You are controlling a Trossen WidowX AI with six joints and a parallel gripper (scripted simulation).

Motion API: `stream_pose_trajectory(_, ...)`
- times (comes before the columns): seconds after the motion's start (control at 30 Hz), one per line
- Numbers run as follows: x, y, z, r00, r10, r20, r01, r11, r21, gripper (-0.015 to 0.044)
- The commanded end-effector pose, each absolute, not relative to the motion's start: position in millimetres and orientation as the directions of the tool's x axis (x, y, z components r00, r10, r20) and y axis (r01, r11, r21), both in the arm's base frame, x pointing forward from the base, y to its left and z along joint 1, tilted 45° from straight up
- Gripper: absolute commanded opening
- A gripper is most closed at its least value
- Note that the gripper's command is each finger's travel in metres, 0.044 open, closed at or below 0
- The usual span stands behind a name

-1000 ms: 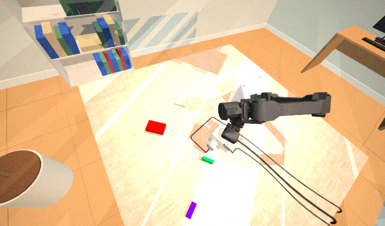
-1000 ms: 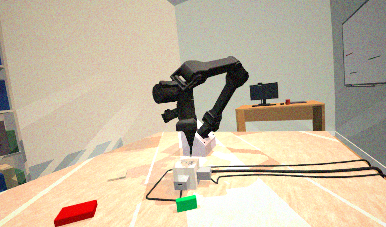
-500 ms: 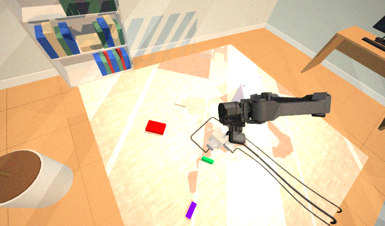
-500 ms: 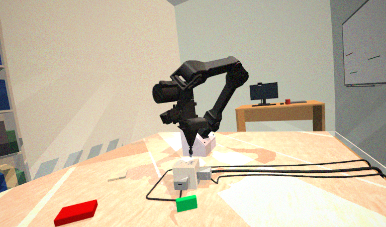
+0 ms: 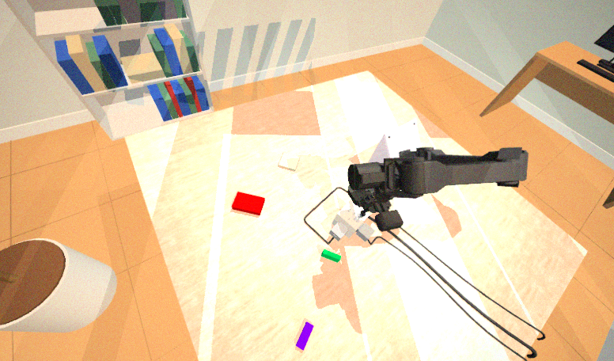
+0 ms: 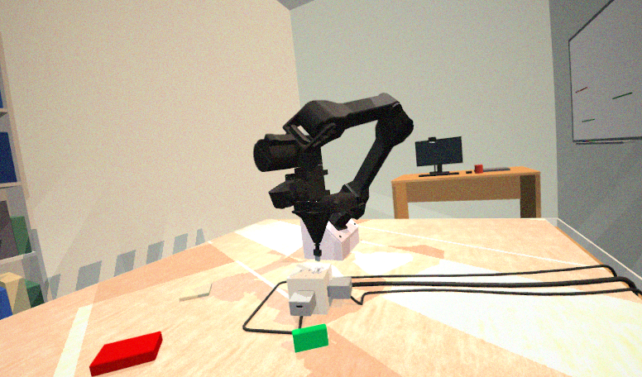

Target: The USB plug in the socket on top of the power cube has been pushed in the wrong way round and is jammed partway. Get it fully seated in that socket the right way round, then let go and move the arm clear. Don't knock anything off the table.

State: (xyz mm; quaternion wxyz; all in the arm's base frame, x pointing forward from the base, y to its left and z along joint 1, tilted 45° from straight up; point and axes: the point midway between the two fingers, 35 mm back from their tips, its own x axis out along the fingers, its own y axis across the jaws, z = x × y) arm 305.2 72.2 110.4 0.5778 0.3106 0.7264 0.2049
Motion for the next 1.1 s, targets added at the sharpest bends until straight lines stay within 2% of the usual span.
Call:
stream_pose_trajectory(0.0, 305.2, 72.2, 110.2, -0.139, 0.688, -0.712, 0.117, 0.726, 0.678, 0.0)
stream_pose_trajectory(0.53, 305.2, 72.2, 110.2, -0.139, 0.688, -0.712, -0.293, 0.659, 0.693, 0.0)
stream_pose_trajectory(1.07, 305.2, 72.2, 110.2, -0.139, 0.688, -0.712, -0.653, 0.478, 0.588, 0.0)
